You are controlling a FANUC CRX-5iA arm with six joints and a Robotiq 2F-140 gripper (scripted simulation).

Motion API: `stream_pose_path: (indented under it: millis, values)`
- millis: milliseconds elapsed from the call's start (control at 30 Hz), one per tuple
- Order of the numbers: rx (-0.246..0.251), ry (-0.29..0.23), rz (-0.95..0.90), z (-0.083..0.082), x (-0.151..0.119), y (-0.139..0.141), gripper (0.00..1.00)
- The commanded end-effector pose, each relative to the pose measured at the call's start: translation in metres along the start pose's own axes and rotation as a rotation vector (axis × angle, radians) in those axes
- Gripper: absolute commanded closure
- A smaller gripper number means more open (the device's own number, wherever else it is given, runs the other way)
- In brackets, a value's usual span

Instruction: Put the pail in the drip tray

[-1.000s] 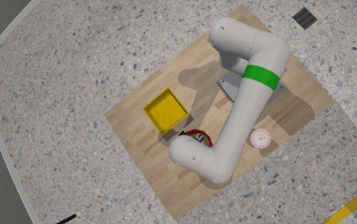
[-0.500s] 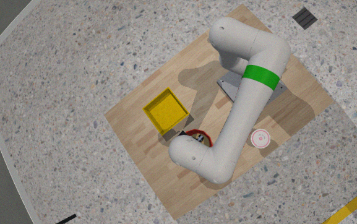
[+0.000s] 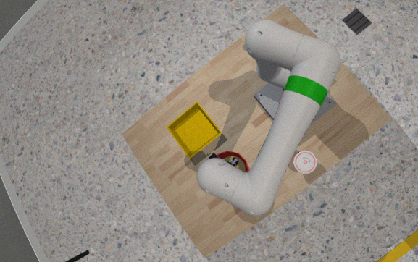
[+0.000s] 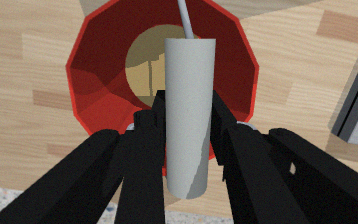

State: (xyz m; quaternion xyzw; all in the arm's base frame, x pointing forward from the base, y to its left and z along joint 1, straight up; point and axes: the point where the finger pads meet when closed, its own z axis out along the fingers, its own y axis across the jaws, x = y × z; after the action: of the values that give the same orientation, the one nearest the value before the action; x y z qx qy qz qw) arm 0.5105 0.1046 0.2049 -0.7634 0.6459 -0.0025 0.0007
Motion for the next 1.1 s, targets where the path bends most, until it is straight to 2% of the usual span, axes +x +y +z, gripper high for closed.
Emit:
stream_pose_path:
  millis: [0,433,1067]
  values:
    - [0.002,0.000,0.000,-0.004,0.000,0.000,0.90]
    - [0.002,0.000,0.000,-0.019,0.000,0.000,0.90]
    - [0.002,0.000,0.000,-0.050,0.000,0.000,0.90]
